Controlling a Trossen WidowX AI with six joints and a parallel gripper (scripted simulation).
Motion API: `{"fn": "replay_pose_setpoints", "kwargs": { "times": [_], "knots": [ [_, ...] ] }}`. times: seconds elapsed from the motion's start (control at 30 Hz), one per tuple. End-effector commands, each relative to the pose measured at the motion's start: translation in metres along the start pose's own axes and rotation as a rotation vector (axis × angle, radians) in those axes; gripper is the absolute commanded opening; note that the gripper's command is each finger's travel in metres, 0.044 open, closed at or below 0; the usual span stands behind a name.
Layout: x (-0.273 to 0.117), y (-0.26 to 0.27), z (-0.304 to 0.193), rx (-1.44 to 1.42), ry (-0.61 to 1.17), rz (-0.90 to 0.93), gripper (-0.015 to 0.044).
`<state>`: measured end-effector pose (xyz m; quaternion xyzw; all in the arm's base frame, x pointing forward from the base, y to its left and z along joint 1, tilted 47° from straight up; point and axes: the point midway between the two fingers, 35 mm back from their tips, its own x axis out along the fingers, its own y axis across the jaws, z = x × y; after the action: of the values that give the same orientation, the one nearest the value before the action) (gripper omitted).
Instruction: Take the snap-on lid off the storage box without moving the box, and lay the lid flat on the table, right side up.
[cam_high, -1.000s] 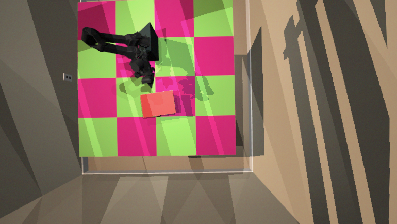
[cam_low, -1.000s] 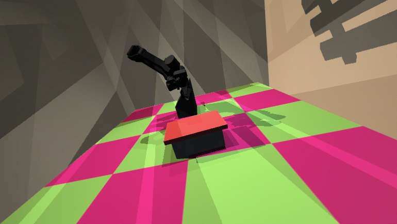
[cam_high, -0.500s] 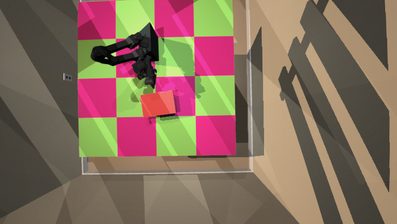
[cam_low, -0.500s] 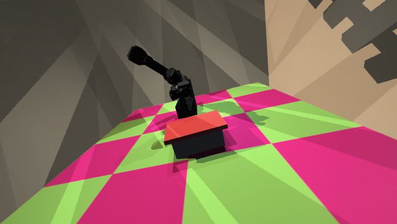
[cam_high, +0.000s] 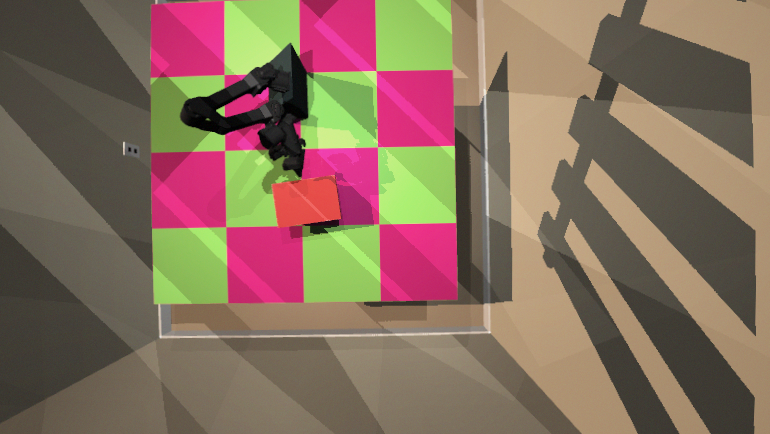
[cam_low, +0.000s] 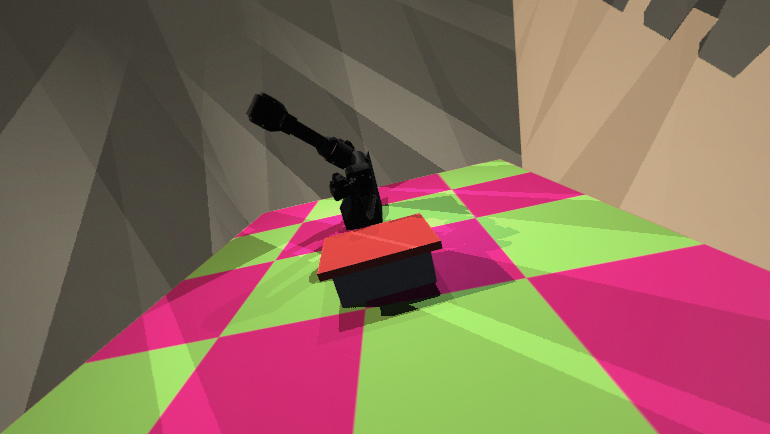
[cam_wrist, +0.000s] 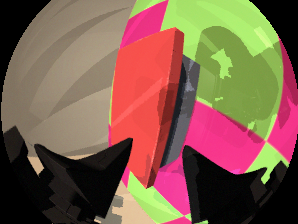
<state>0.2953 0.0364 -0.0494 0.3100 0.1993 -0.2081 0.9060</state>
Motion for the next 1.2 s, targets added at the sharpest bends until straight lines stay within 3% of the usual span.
{"fn": "replay_pose_setpoints", "kwargs": {
  "times": [0.0,0.87,0.97,1.17],
  "knots": [
    [0.006,0.000,0.000,-0.002,0.002,0.000,0.0235],
    [0.046,-0.002,0.001,-0.004,-0.002,0.005,0.0235],
    [0.046,-0.002,0.001,-0.004,-0.002,0.005,0.0156],
    [0.046,-0.002,0.001,-0.004,-0.002,0.005,0.0116]
  ]
}}
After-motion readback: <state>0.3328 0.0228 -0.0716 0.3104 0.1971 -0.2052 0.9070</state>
